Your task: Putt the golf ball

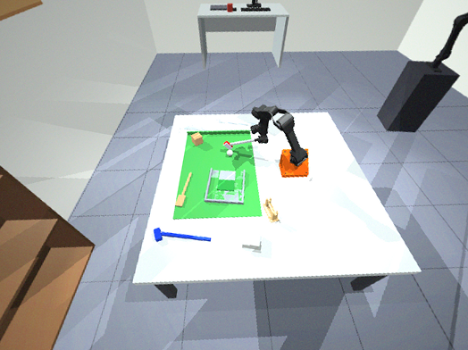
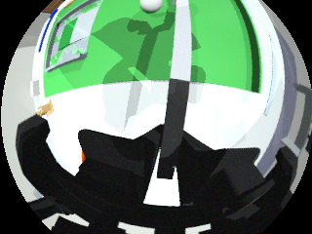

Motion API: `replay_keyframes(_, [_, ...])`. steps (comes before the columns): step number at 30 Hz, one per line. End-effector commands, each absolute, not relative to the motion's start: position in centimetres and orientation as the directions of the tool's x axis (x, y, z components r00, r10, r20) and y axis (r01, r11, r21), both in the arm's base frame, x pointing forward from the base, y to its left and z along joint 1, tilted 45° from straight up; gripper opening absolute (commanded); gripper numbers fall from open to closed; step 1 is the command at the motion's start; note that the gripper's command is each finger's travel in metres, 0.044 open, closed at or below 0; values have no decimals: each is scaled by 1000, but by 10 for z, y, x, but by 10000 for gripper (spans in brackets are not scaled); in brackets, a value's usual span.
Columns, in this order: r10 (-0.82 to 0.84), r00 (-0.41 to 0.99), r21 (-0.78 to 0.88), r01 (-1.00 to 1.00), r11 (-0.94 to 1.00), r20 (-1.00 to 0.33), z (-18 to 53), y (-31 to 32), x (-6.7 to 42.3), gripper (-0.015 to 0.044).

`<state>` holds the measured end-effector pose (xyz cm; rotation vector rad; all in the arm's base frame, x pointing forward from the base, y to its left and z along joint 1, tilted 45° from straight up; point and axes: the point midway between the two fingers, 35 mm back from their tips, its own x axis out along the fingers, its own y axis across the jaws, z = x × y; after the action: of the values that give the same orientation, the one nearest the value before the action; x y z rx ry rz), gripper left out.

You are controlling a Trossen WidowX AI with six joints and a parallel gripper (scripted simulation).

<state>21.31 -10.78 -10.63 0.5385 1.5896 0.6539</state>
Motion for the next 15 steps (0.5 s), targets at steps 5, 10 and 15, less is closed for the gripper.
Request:
replay_keyframes(5, [679, -120, 686, -29, 727, -725, -110, -104, 212, 0])
replay_keyframes(10, [679, -120, 686, -29, 727, -725, -110, -104, 212, 0])
replay_keyframes(15, [679, -120, 686, -29, 727, -725, -111, -105, 212, 0])
